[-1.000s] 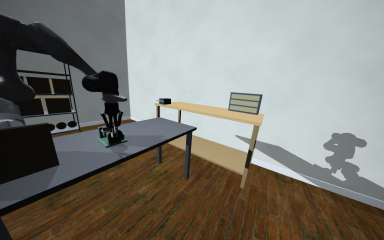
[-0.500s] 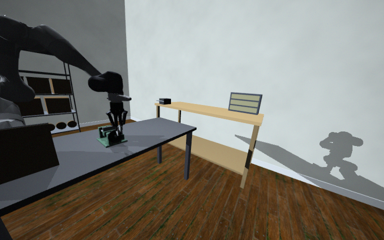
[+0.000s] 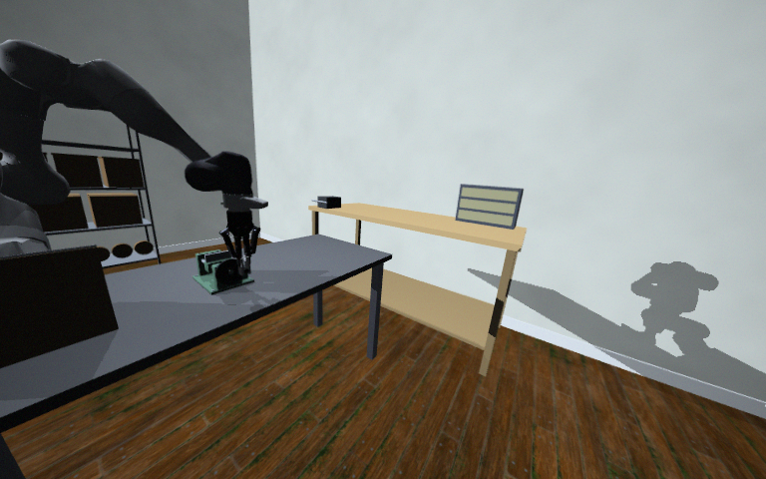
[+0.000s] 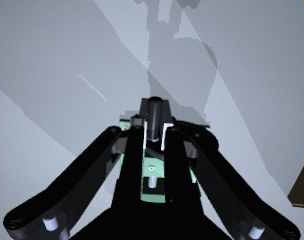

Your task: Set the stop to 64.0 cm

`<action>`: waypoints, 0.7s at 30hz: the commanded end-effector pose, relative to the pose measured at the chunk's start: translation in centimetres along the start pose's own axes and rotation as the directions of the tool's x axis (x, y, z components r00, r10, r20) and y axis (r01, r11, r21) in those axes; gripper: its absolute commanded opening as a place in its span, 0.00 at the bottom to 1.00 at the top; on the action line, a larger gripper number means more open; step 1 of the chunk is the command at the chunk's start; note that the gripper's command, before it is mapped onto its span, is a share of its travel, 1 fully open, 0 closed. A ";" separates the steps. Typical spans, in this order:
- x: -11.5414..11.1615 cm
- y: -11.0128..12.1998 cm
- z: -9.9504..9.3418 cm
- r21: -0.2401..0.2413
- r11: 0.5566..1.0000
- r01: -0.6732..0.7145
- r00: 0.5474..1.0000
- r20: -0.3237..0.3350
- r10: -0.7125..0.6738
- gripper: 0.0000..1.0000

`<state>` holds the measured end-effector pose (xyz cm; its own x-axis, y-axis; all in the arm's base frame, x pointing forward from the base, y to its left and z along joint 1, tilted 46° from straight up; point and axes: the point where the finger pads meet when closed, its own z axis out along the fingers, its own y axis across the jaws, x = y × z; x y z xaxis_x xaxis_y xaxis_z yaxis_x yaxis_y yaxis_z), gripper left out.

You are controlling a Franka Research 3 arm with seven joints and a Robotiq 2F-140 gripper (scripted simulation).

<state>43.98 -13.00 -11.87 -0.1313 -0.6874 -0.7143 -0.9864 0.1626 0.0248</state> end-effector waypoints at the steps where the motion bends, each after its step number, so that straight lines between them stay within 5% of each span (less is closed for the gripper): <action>1: 0.1 0.0 1.6 0.000 1.000 -0.006 1.000 -0.001 0.006 0.04; 21: 0.1 3.5 4.4 0.000 1.000 -0.006 1.000 -0.001 0.006 0.04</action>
<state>41.70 -9.52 -14.78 -0.1459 -0.6846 -0.7142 -0.9842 0.1739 0.0344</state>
